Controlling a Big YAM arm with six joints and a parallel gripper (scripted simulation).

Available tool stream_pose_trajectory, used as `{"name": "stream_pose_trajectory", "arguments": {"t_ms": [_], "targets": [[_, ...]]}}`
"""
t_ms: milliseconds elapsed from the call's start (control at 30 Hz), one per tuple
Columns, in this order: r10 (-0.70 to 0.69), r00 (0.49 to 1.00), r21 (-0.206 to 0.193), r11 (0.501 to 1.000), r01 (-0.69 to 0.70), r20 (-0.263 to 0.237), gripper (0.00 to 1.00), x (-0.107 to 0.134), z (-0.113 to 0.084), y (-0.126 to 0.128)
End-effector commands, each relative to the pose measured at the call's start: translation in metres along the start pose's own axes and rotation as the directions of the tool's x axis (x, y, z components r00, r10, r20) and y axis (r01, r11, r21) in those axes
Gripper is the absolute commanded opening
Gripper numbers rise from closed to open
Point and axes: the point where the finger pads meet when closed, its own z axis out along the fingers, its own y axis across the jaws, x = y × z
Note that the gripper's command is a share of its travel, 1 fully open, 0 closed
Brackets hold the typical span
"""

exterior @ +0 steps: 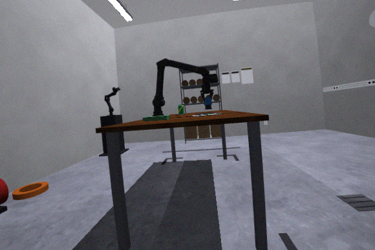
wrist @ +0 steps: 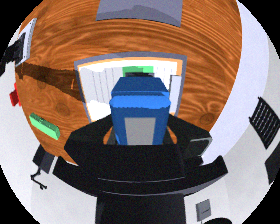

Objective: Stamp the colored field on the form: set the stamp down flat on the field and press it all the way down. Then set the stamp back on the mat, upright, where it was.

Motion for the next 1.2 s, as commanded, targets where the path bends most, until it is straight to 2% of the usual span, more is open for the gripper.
{"name": "stream_pose_trajectory", "arguments": {"t_ms": [0, 100, 200, 467, 667, 700, 800, 1067, 1167], "targets": [[-0.006, 1.000, 0.038, 0.999, 0.006, -0.021, 0.33, 0.016, -0.025, -0.003], [-0.006, 1.000, 0.030, 1.000, 0.006, -0.016, 0.33, 0.014, -0.021, 0.001], [-0.027, 1.000, 0.021, 0.999, 0.027, -0.011, 0.33, 0.002, -0.016, 0.001], [-0.018, 1.000, 0.025, 1.000, 0.018, -0.013, 0.33, 0.007, -0.017, 0.001], [-0.018, 1.000, 0.018, 1.000, 0.018, -0.009, 0.33, 0.007, -0.007, 0.002], [-0.017, 1.000, 0.046, 0.999, 0.019, -0.025, 0.33, 0.013, -0.015, -0.010], [-0.019, 1.000, -0.002, 1.000, 0.019, 0.002, 0.33, 0.006, 0.012, 0.002], [-0.022, 1.000, -0.003, 1.000, 0.022, 0.002, 0.33, 0.004, 0.031, 0.001], [-0.022, 1.000, 0.023, 0.999, 0.022, -0.012, 0.33, 0.007, 0.025, -0.004]]}}
